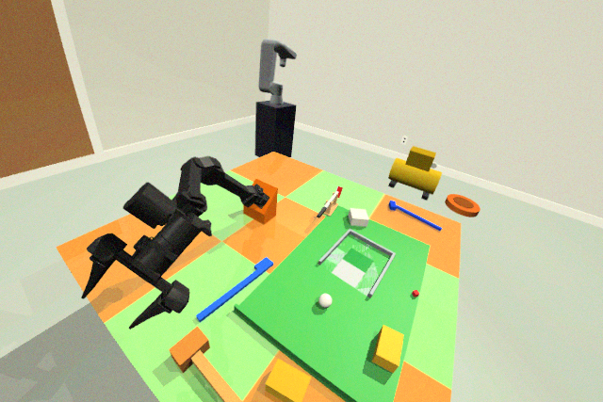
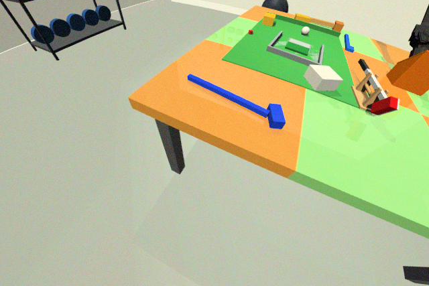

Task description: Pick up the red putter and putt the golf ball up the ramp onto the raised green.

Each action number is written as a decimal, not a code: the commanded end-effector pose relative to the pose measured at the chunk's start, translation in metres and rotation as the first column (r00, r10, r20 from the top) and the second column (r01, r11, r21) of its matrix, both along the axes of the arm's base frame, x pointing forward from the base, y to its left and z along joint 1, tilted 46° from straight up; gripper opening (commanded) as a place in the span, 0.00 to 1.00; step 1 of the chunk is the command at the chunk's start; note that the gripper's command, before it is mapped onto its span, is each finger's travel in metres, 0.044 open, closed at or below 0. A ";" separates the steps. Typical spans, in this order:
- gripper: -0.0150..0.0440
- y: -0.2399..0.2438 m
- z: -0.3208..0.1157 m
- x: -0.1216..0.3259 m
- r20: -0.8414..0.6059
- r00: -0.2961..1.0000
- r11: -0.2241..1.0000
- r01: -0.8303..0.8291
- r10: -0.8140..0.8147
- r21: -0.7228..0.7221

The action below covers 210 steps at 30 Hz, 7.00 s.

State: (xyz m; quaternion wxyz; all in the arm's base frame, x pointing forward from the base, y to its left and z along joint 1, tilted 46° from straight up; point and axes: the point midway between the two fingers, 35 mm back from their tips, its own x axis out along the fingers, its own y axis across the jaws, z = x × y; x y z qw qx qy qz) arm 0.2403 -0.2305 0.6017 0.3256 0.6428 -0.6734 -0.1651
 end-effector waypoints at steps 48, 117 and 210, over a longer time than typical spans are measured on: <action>1.00 0.386 -0.602 0.115 0.407 0.139 0.266 -0.562 -0.903 0.783; 0.32 0.345 -0.722 -0.007 0.274 0.871 0.292 -0.160 -0.407 0.943; 0.25 0.130 -0.399 0.010 0.449 -0.646 0.756 -0.329 -0.618 0.566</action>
